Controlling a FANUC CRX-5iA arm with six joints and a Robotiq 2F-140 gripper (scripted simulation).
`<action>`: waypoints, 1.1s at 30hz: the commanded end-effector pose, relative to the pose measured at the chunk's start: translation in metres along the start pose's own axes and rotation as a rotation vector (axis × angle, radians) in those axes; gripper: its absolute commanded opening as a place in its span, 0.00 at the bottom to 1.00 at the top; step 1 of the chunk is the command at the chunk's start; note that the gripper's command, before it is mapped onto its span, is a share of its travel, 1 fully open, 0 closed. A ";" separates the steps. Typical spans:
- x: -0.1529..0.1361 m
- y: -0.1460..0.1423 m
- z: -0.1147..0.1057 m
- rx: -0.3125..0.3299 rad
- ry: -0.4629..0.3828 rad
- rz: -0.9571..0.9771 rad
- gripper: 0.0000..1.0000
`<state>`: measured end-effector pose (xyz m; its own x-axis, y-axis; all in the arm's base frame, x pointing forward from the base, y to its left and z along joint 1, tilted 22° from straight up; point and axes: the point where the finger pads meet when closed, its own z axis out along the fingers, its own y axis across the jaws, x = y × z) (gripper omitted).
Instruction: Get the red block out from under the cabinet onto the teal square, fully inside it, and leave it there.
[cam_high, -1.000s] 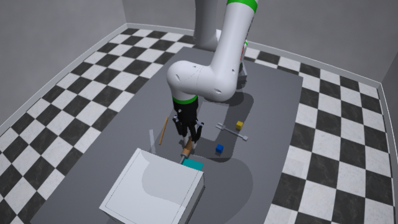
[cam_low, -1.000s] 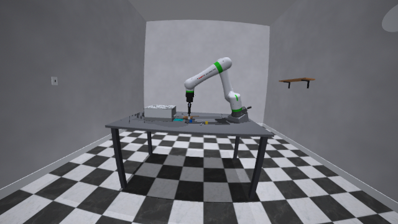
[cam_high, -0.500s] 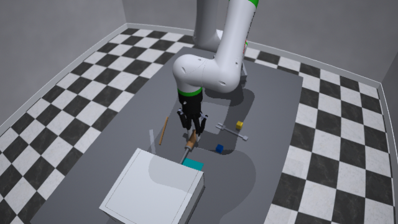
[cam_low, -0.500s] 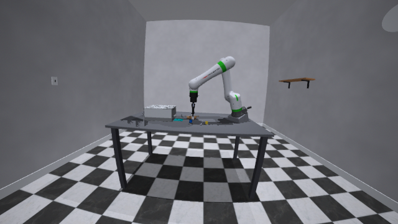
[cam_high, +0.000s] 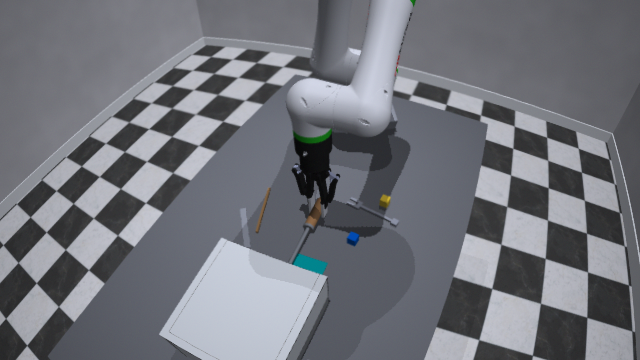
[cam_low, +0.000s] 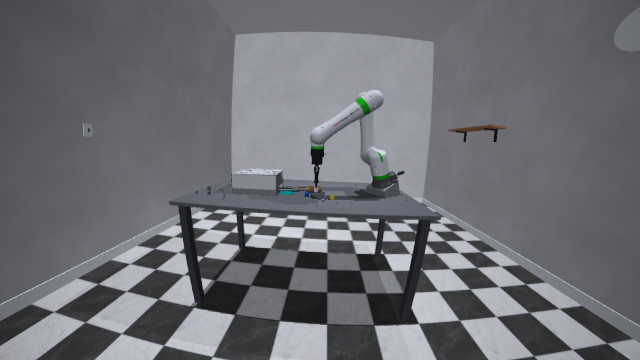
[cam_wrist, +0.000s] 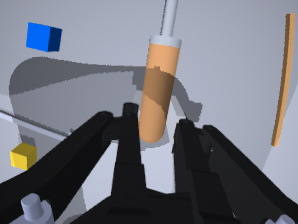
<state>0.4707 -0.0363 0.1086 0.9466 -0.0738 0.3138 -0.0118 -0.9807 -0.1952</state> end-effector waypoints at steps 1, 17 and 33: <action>-0.012 0.000 0.000 -0.001 0.001 0.000 0.00; -0.045 0.000 0.000 -0.001 0.001 0.000 0.00; -0.065 0.000 0.000 -0.001 0.001 0.000 0.00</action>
<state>0.4120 -0.0316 0.0893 0.9465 -0.0734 0.3144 -0.0114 -0.9808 -0.1947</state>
